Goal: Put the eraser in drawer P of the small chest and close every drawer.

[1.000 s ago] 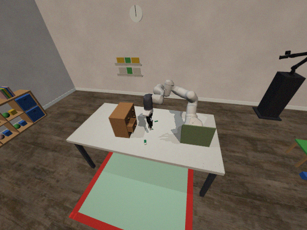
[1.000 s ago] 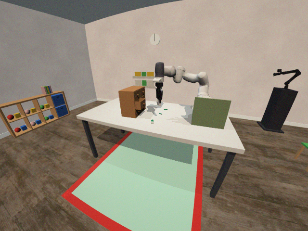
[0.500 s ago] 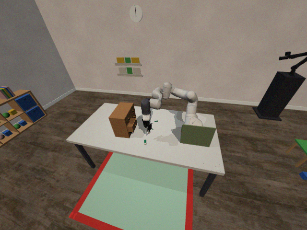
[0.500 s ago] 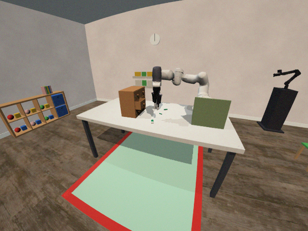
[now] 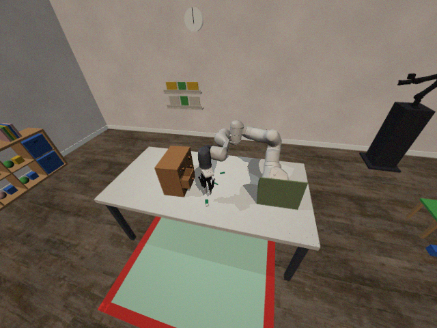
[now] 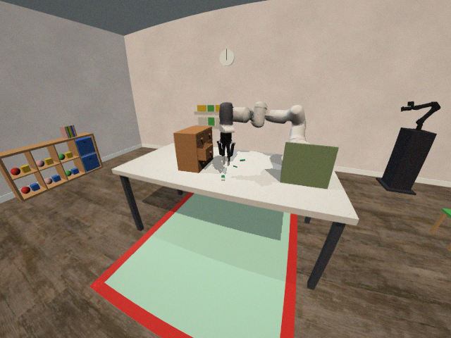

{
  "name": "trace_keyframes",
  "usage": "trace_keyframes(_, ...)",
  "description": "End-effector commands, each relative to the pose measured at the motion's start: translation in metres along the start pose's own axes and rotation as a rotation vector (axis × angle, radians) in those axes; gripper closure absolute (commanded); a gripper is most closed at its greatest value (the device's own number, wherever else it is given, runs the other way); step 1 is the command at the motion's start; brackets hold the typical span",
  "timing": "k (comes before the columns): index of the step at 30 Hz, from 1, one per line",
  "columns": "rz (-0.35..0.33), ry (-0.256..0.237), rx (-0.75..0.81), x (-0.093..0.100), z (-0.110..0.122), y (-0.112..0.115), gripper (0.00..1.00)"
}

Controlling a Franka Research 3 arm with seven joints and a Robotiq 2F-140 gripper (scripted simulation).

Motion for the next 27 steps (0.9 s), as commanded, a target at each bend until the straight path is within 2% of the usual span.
trace_keyframes(1,0.001,-0.009,0.254,-0.006,0.003,-0.008,0.80)
trace_keyframes(10,0.001,-0.009,0.391,-0.019,0.006,-0.019,0.80)
trace_keyframes(27,0.001,-0.009,0.484,-0.028,0.008,-0.026,0.80)
Point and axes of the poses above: the point where the finger pads meet when closed, its own x axis back along the fingers, its own z axis across the jaws, y = z × x, the point moved 10 cm from there along x, back along the fingers, and after that the axes turned 12 degrees about -x, right-handed, at the moved point
